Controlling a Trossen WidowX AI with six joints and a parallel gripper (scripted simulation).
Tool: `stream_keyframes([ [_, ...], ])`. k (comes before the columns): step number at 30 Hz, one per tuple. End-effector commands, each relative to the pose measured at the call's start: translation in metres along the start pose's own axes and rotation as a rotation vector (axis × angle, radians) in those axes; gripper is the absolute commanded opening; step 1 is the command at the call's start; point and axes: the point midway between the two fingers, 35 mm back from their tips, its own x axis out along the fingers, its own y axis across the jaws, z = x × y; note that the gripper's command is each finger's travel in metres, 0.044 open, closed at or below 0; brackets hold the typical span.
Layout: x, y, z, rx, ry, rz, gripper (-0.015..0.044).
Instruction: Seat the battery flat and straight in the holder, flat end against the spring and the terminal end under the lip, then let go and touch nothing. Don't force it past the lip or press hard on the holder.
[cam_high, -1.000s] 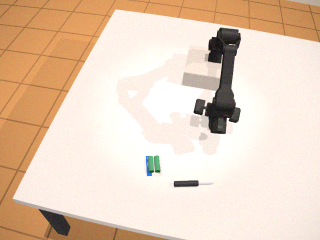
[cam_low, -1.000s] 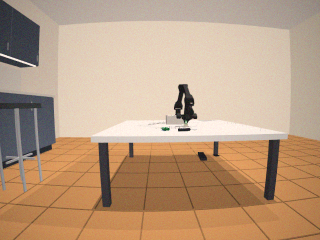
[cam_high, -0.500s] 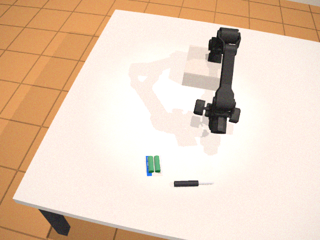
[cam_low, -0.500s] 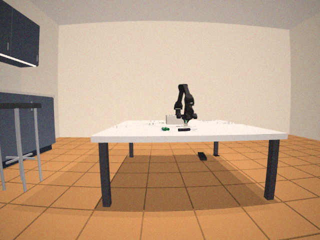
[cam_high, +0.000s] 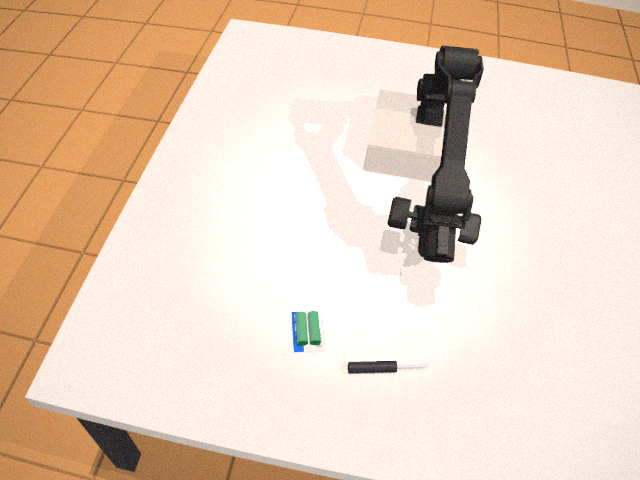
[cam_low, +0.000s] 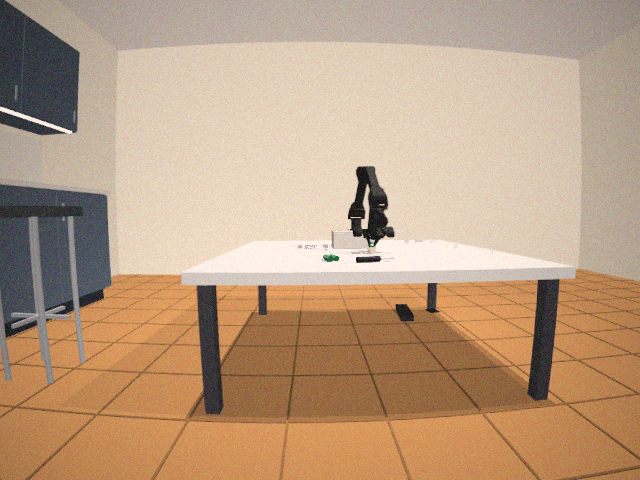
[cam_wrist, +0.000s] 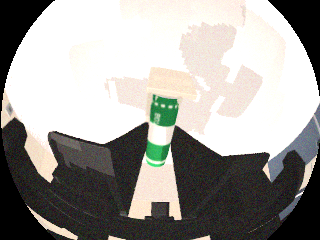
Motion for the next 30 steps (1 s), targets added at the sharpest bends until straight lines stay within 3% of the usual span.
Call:
stream_keyframes([
  [1, 0.0005, -0.0001, 0.0049, 0.004, -0.041, -0.004, 0.0062],
  [30, 0.0057, 0.0004, 0.0024, 0.006, -0.174, -0.006, 0.0062],
])
